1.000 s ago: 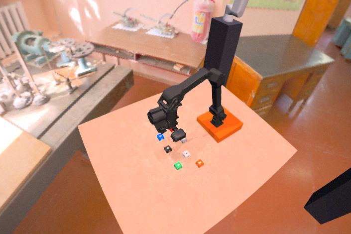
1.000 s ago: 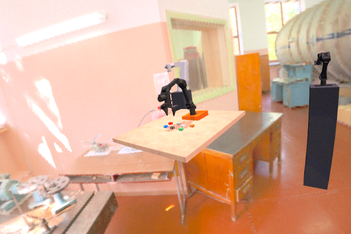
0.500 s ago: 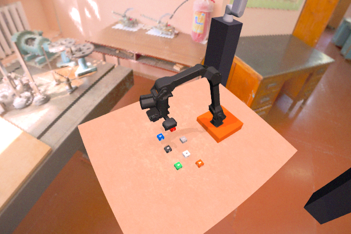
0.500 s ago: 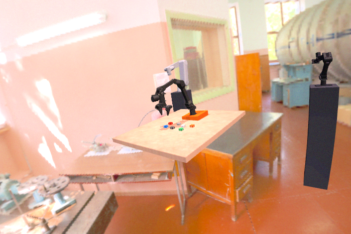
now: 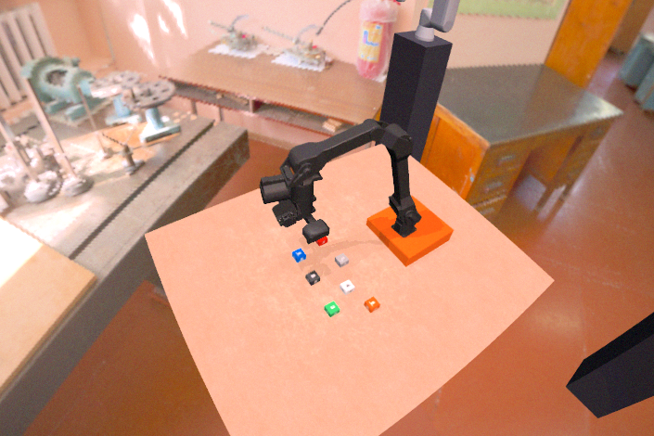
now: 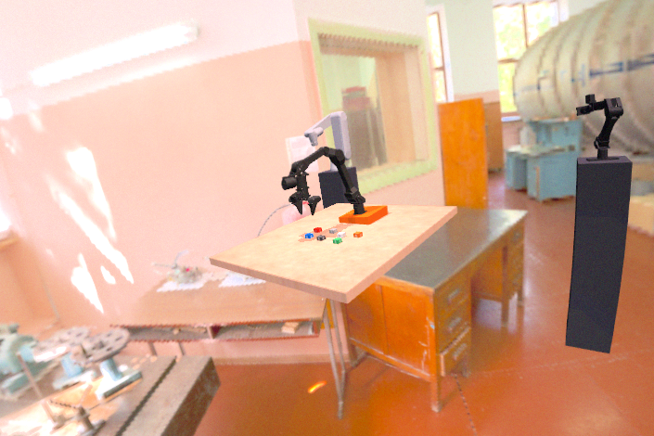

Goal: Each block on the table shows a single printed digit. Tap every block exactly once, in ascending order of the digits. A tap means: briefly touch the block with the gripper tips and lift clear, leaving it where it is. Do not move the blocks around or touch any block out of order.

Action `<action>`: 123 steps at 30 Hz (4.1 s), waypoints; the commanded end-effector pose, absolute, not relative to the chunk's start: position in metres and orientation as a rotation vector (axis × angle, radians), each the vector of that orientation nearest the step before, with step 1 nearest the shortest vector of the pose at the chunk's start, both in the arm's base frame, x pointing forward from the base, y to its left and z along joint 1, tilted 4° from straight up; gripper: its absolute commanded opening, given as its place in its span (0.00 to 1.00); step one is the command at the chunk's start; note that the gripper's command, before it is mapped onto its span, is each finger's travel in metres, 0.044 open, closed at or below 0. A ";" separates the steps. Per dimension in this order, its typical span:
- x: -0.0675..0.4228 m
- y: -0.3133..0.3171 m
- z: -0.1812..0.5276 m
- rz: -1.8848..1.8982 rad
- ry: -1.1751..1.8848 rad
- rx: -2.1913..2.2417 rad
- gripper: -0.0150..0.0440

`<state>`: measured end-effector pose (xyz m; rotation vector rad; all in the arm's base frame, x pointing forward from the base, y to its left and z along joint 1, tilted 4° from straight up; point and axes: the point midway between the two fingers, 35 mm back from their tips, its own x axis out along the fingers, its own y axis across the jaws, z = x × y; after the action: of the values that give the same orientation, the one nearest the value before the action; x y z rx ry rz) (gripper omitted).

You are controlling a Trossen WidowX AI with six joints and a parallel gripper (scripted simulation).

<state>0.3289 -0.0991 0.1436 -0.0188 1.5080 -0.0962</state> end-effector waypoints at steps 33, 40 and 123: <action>0.246 -0.027 0.052 -0.086 1.515 -0.018 0.29; 0.247 -0.028 0.045 -0.086 1.515 -0.018 0.29; 0.235 -0.134 0.030 -0.092 1.516 -0.025 0.29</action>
<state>0.2352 -0.1345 0.0347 -0.0225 1.5139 -0.0998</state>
